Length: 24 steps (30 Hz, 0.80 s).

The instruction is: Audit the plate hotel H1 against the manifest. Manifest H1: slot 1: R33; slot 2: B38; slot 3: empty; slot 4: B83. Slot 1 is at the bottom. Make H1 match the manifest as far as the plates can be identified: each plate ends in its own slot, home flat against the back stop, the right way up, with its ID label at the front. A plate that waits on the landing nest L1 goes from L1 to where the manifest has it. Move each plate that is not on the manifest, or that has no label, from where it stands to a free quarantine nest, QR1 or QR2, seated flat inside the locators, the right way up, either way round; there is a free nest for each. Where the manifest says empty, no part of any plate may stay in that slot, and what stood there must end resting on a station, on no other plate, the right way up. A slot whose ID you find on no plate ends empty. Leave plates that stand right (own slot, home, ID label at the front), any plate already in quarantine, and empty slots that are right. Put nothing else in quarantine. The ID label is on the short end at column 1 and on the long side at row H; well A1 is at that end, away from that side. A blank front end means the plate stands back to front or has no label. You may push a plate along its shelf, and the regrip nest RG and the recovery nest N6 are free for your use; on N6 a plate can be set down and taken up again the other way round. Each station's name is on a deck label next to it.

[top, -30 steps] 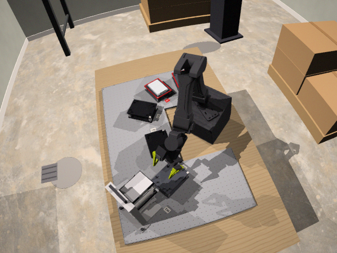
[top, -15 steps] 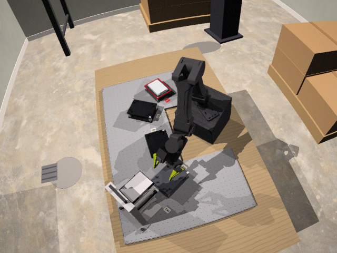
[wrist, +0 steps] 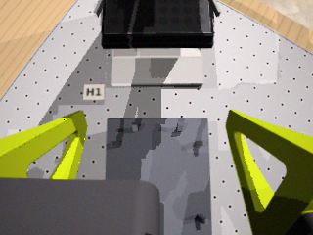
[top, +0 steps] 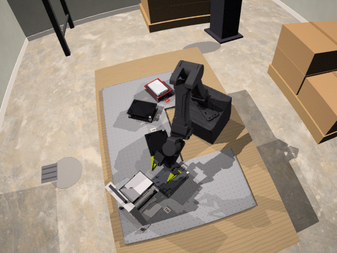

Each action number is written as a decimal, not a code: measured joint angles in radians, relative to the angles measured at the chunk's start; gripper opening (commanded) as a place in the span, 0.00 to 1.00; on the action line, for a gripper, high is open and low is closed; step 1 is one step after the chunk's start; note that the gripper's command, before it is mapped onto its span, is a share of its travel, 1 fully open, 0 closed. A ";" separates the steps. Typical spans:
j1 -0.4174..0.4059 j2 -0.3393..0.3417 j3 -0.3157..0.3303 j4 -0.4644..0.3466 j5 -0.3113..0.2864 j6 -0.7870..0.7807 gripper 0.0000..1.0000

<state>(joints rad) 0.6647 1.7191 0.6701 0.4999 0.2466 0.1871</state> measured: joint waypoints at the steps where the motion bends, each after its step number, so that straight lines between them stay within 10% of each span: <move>1: -0.002 0.005 0.006 -0.002 -0.002 -0.001 1.00; 24: -0.013 0.032 0.048 -0.017 -0.011 -0.006 1.00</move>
<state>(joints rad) 0.6521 1.7508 0.7181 0.4828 0.2359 0.1806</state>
